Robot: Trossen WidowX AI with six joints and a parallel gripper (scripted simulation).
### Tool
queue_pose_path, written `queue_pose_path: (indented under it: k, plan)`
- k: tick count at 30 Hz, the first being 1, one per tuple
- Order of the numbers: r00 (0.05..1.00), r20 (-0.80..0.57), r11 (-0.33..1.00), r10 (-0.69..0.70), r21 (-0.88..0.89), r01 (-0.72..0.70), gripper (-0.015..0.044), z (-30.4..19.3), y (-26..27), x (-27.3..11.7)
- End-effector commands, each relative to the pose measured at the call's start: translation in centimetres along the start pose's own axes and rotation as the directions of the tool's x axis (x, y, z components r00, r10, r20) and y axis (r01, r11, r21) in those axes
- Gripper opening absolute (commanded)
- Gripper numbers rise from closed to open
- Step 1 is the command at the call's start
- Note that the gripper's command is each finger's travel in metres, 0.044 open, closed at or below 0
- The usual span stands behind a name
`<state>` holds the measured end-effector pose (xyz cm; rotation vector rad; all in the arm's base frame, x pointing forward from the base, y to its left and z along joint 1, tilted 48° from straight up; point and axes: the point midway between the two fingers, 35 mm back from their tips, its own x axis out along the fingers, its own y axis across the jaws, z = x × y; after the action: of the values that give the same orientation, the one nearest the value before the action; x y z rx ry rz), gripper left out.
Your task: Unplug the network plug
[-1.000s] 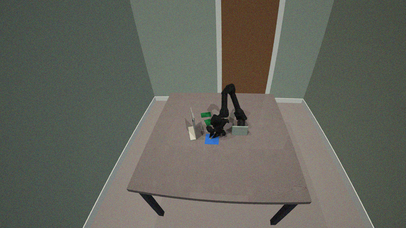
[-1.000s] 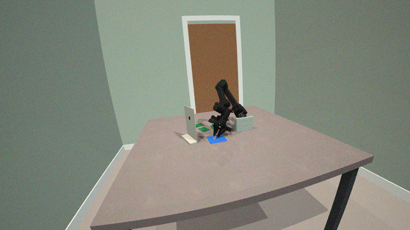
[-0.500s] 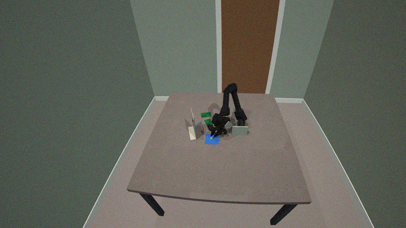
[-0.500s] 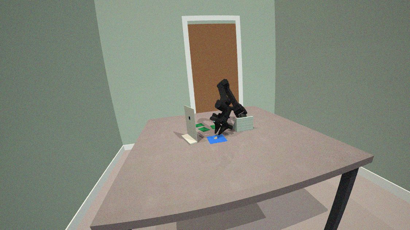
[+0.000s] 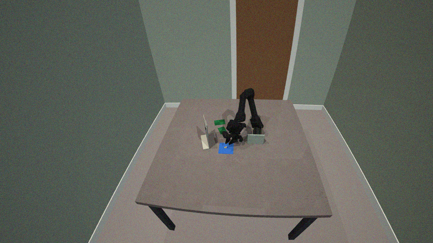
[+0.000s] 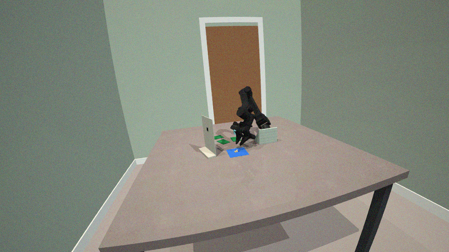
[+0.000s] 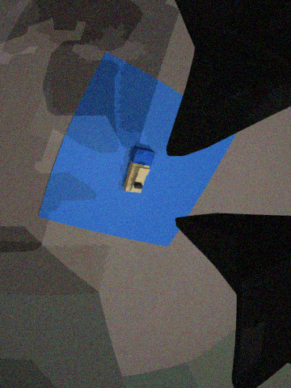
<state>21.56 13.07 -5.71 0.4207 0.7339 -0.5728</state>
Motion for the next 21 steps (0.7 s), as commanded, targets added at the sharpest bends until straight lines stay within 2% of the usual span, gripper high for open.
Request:
queue_pose_path:
  k: [1, 21]
  plan:
    - [1.000, 0.001, 1.000, 0.006, 0.008, -0.006, 0.0156, 0.0, 0.7, -0.5]
    - [1.000, -0.001, 1.000, 0.006, 0.008, -0.006, 0.0156, -0.1, 2.4, -3.0]
